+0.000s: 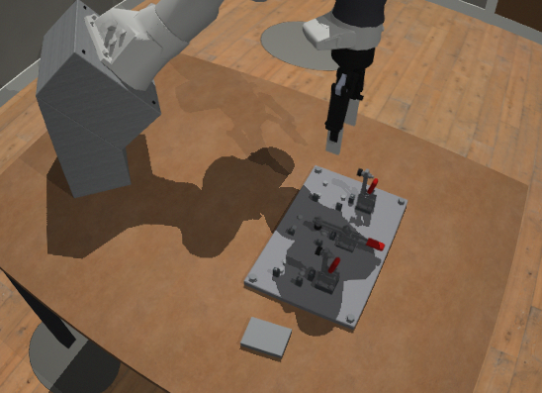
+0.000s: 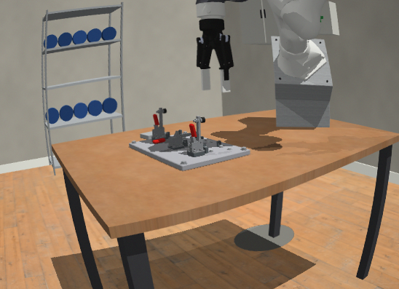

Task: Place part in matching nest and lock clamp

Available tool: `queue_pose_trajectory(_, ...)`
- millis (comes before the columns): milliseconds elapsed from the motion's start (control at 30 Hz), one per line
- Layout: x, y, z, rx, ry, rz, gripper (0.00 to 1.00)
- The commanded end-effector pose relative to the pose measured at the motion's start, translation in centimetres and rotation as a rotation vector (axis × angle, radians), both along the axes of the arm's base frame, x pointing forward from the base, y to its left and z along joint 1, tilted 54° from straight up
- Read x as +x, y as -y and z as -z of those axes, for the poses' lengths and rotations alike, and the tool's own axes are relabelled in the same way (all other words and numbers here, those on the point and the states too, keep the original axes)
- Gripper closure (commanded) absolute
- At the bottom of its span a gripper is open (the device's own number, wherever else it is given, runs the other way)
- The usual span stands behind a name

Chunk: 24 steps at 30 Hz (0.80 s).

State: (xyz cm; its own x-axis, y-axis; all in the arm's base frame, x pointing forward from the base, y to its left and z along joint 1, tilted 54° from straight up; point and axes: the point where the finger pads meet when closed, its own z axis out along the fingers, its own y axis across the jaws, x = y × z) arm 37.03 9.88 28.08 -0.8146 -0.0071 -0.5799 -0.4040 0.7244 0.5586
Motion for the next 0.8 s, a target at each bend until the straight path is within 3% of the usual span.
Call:
queue_pose_trajectory(0,0.02,-0.01,-0.04,0.004,-0.002,0.005,0.42)
queue_pose_trajectory(767,0.35,0.53,0.34,0.004,-0.002,0.006,0.42)
